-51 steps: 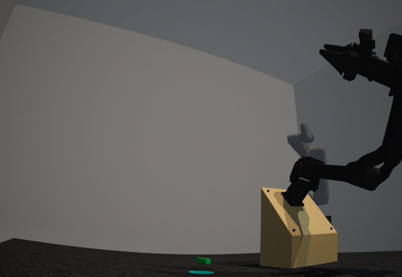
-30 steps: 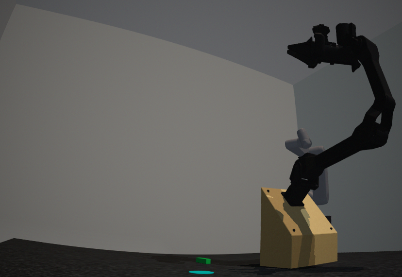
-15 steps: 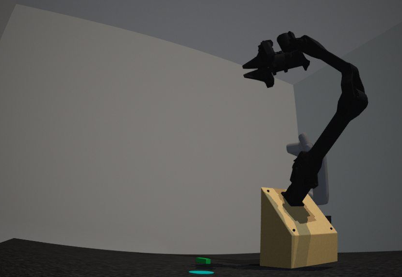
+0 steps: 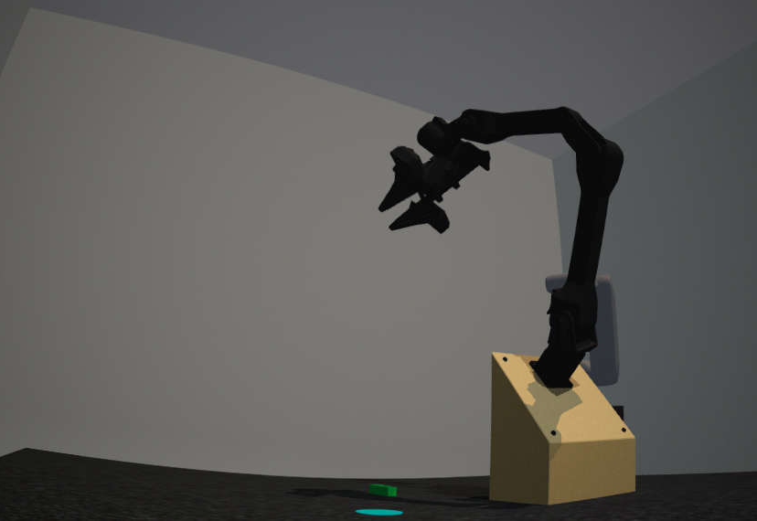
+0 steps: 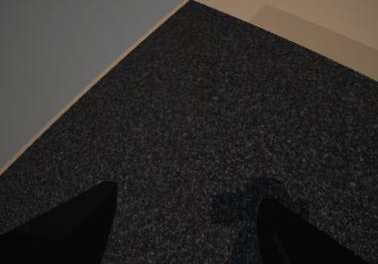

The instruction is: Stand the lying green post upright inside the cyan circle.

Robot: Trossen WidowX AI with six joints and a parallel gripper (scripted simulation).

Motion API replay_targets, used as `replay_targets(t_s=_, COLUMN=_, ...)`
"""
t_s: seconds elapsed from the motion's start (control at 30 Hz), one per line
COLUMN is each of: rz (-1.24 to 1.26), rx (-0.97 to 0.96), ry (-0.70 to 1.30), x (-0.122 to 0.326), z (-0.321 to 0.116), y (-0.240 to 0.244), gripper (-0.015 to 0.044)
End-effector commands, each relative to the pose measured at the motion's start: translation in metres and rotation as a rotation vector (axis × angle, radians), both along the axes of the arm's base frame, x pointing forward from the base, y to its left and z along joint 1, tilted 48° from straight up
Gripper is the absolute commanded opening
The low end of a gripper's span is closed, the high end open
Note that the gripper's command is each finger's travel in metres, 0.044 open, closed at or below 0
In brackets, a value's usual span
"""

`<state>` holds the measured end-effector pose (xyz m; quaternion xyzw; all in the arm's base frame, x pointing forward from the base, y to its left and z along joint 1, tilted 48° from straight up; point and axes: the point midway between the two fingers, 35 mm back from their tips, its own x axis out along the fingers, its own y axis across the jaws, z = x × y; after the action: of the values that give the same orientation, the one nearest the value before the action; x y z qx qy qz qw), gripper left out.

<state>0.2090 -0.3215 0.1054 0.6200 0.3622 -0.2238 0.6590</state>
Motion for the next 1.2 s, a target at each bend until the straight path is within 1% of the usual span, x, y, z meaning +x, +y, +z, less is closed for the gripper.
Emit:
replay_targets(t_s=0.0, rz=0.015, rx=0.138, ry=0.083, x=0.014, z=-0.055, y=0.015, gripper=0.0233)
replay_targets(t_s=0.17, rz=0.036, rx=0.283, ry=0.193, x=0.026, z=-0.118, y=0.040, gripper=0.0233)
replay_targets(t_s=0.33, rz=0.059, rx=0.416, ry=0.318, x=0.030, z=-0.177, y=0.076, gripper=0.0233)
replay_targets(t_s=0.63, rz=0.102, rx=0.623, ry=0.582, x=0.011, z=-0.272, y=0.158, gripper=0.0233)
replay_targets(t_s=0.77, rz=0.114, rx=0.674, ry=0.667, x=-0.002, z=-0.295, y=0.185, gripper=0.0233)
replay_targets(t_s=0.97, rz=0.115, rx=0.679, ry=0.678, x=-0.001, z=-0.304, y=0.194, gripper=0.0233)
replay_targets(t_s=1.17, rz=0.115, rx=0.681, ry=0.677, x=0.006, z=-0.358, y=0.253, gripper=0.0233)
